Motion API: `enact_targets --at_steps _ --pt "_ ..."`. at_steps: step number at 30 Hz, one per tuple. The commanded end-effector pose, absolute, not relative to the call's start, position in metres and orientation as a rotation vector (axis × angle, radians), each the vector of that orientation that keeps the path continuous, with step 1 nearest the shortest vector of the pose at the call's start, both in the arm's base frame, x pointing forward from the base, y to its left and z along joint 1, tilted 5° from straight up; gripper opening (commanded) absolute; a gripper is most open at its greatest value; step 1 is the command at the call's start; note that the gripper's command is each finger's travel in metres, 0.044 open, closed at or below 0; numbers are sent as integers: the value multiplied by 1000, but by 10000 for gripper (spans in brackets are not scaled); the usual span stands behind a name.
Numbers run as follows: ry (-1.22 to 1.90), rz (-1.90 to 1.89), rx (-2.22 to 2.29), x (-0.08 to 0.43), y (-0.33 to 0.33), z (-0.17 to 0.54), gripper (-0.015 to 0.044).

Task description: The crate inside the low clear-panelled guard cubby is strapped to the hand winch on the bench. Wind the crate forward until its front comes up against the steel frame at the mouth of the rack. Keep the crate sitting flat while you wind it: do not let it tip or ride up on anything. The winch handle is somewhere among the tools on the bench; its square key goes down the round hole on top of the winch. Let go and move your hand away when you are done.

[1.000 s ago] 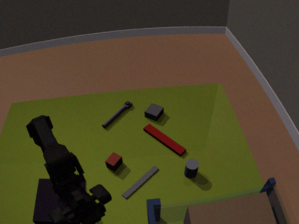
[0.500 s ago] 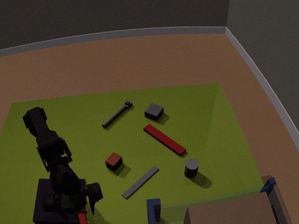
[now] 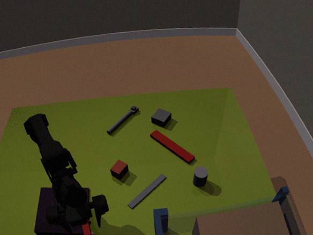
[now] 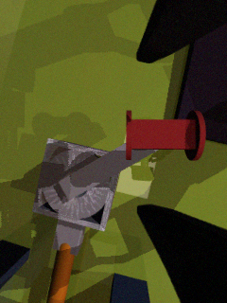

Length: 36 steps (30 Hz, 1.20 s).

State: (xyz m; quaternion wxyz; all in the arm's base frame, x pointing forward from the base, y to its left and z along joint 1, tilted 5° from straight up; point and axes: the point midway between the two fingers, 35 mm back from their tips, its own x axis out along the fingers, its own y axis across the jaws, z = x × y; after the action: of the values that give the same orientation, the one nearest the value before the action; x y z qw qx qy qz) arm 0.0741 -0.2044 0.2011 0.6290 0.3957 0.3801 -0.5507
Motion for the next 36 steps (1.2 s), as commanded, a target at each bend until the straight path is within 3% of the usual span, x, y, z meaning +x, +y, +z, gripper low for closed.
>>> enact_targets --at_steps 1,34,36 --pt "872 -1268 911 74 -204 193 440" --pt "877 -1271 909 77 -200 145 440" --pt "878 -1264 906 78 -201 148 387"
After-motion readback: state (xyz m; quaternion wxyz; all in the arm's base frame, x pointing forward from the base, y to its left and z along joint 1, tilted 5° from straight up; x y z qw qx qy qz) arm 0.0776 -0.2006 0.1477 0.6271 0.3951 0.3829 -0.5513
